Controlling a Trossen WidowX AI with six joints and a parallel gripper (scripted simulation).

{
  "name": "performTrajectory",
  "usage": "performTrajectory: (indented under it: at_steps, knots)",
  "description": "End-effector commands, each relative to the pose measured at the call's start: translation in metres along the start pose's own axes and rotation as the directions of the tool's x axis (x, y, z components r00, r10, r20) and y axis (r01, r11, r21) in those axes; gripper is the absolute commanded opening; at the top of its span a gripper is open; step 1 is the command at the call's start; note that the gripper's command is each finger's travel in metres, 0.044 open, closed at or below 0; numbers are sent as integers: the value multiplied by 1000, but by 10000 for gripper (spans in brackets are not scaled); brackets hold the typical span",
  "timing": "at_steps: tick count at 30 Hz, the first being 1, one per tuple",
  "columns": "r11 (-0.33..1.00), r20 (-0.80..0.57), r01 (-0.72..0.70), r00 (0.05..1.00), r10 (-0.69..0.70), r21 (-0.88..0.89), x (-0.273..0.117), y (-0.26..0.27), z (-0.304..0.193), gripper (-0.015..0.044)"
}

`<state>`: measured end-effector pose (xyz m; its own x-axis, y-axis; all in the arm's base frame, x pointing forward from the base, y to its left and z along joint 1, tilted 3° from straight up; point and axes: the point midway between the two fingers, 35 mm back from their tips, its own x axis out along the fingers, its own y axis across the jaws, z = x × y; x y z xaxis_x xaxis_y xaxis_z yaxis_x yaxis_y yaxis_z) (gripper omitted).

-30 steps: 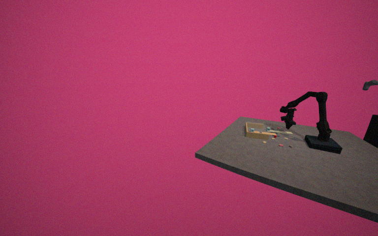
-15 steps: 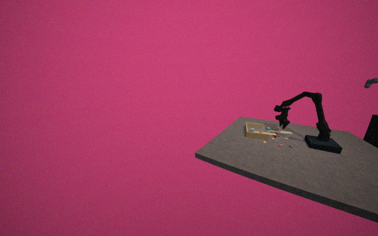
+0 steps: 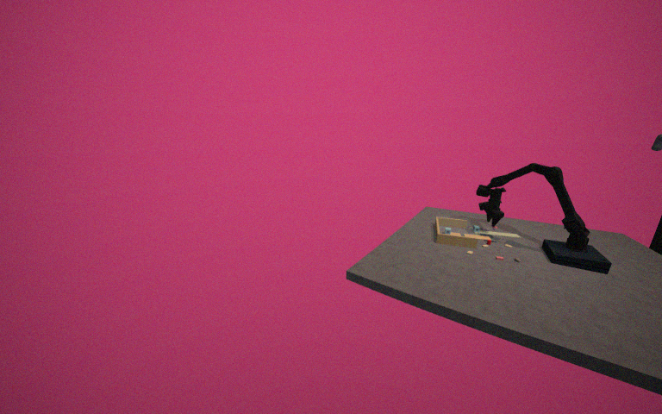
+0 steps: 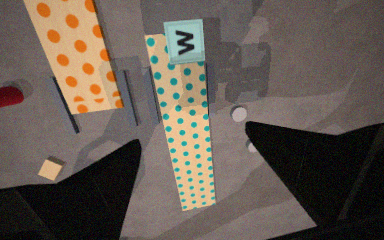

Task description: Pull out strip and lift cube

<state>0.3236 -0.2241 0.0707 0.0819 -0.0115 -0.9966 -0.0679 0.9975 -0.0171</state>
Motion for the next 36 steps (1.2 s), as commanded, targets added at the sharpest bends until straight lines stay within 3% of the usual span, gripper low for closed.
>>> performTrajectory:
  at_steps: [1, 17, 24, 36]
  knots:
    - [1000, -1, 2, 1000, -2, 3, -2, -1, 15, 440]
    - [1000, 4, 3, 1000, -3, 3, -8, -4, 72, 440]
    - [1000, 4, 3, 1000, -3, 3, 0, -4, 72, 256]
    - [1000, 4, 2, 1000, -2, 3, 20, -4, 73, 250]
